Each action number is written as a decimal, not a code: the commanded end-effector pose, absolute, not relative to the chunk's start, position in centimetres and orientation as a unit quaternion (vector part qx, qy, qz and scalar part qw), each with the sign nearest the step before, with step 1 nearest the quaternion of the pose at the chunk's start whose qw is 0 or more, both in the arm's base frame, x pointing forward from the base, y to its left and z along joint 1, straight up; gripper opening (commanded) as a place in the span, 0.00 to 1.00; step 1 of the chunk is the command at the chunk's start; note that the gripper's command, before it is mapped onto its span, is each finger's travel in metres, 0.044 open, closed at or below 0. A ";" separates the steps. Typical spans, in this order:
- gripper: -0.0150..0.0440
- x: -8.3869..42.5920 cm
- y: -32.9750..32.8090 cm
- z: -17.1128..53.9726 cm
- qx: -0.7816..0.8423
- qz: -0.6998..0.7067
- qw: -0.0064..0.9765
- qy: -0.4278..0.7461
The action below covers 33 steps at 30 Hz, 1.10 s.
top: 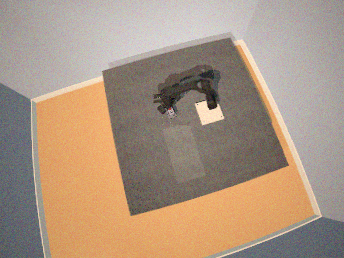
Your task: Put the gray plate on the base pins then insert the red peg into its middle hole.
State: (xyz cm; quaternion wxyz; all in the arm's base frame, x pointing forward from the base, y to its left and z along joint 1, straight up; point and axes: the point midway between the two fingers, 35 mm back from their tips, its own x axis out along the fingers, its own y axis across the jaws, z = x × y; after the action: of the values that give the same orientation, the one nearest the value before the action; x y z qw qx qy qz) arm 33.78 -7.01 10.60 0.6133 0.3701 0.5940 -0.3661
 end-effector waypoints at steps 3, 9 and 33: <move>0.25 33.9 -7.1 10.5 0.370 -0.365 0.615 0.594; 0.25 33.8 -7.1 10.5 0.370 -0.366 0.613 0.594; 0.51 33.8 -7.1 10.9 0.370 -0.364 0.615 0.594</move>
State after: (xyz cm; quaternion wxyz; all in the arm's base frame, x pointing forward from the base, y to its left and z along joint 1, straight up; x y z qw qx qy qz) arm 33.79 -7.05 10.59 0.6126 0.3699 0.5949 -0.3661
